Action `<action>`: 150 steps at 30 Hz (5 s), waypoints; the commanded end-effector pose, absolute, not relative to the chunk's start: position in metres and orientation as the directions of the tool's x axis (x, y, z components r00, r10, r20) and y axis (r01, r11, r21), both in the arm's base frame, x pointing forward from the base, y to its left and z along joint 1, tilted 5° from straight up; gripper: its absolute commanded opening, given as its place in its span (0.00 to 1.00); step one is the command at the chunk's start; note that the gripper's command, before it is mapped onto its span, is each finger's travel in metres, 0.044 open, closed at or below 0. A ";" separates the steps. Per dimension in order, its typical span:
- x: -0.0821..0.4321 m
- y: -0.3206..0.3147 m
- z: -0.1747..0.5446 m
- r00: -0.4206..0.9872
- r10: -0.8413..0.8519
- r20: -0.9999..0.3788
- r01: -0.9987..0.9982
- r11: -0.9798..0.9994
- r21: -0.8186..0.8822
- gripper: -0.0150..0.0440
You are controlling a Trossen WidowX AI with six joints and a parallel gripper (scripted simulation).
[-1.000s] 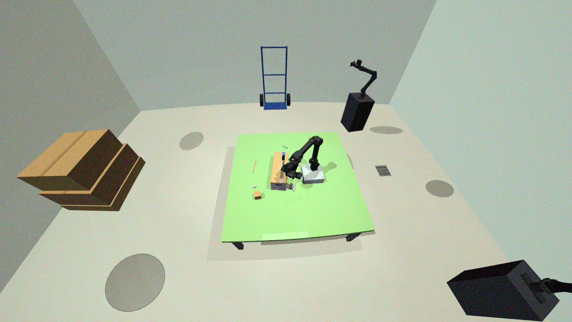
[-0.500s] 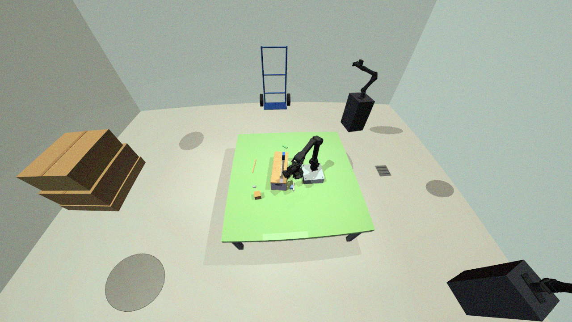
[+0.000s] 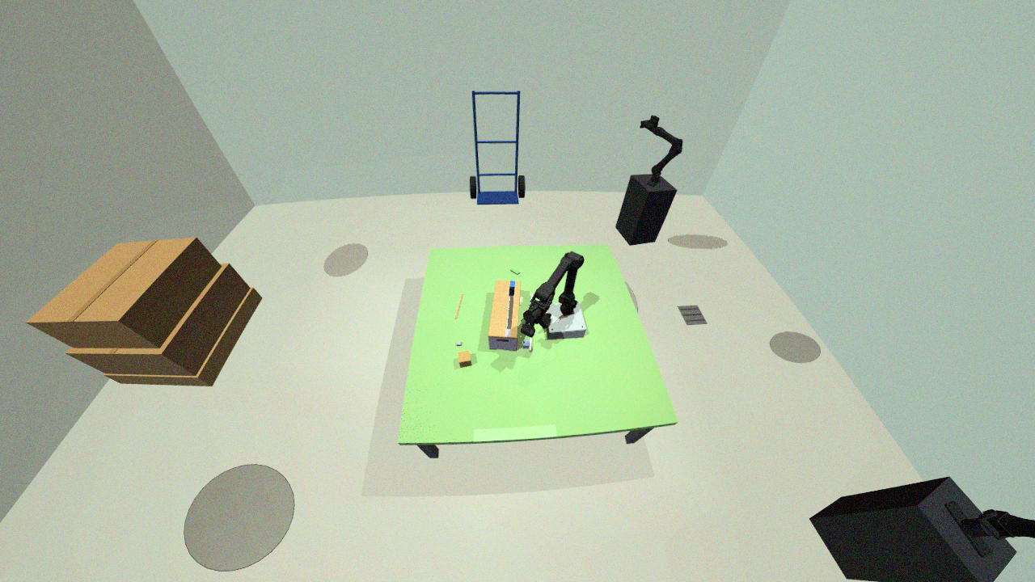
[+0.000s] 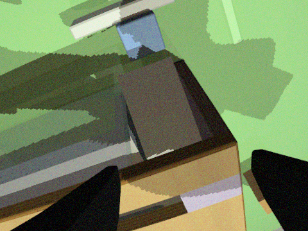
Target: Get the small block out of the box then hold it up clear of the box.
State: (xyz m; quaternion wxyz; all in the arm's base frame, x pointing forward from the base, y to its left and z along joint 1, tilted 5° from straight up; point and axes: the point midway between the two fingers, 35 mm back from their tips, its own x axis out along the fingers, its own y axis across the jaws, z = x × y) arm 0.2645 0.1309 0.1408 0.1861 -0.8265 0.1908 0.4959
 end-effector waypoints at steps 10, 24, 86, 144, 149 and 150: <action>0.264 0.134 0.139 0.464 -0.150 -0.873 -0.302 -0.953 0.003 0.74; 0.273 0.127 0.046 0.464 -0.151 -0.873 -0.302 -0.953 0.004 0.74; 0.271 0.130 0.050 0.464 -0.155 -0.872 -0.305 -0.952 0.006 0.25; 0.234 0.096 0.149 0.526 0.136 -0.840 0.343 -0.937 0.063 0.25; 0.234 0.096 0.149 0.526 0.136 -0.840 0.343 -0.937 0.063 0.25; 0.234 0.096 0.149 0.526 0.136 -0.840 0.343 -0.937 0.063 0.25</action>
